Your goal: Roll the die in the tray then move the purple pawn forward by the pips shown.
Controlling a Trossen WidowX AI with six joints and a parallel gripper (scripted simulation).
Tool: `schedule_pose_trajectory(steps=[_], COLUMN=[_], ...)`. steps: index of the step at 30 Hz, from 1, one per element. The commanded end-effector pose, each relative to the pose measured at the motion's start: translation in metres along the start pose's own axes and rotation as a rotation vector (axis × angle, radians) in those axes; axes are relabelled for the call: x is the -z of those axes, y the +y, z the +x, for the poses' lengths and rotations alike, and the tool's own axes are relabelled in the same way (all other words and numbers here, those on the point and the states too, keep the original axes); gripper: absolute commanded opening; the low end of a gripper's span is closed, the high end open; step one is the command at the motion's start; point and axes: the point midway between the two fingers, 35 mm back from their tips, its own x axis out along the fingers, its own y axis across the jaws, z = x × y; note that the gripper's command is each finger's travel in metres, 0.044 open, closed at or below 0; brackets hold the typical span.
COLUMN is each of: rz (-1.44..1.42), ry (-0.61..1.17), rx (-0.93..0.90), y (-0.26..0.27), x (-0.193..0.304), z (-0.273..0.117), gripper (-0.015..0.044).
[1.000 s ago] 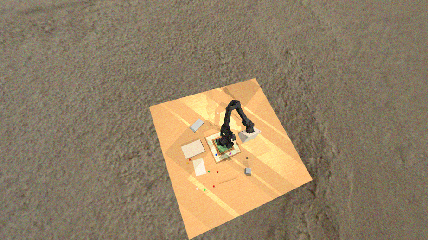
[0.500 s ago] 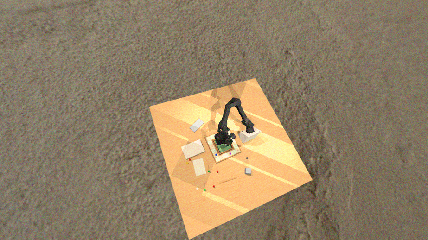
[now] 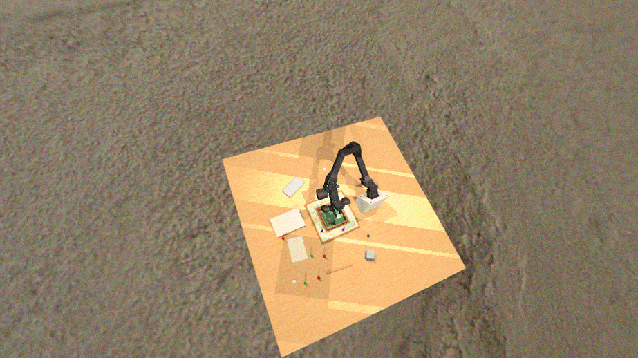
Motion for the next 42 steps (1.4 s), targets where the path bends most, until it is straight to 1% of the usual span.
schedule_pose_trajectory(steps=[1, 3, 6, 8, 24, 33, 37, 40, 41, 42], rz=[-0.019, -0.019, -0.019, -0.019, -0.02, -0.02, -0.019, -0.019, -0.016, -0.007], ry=[-0.064, -0.064, -0.064, -0.064, -0.06, -0.06, -0.066, -0.066, -0.053, -0.011], rx=[0.035, 0.036, 0.037, 0.037, 0.043, 0.043, 0.037, 0.037, 0.03, 0.012], y=[0.0, -0.004, -0.012, -0.014, -0.012, -0.013, -0.011, -0.011, -0.01, -0.009], x=[-0.001, -0.002, -0.004, -0.004, -0.003, -0.005, -0.031, -0.032, -0.032, -0.031], z=[-0.001, -0.011, -0.041, -0.049, -0.047, -0.049, -0.074, -0.075, -0.073, -0.069], gripper=[0.0, 0.0, 0.0, 0.0, 0.0, 0.0236, 0.0341, 0.042, 0.044, 0.044])
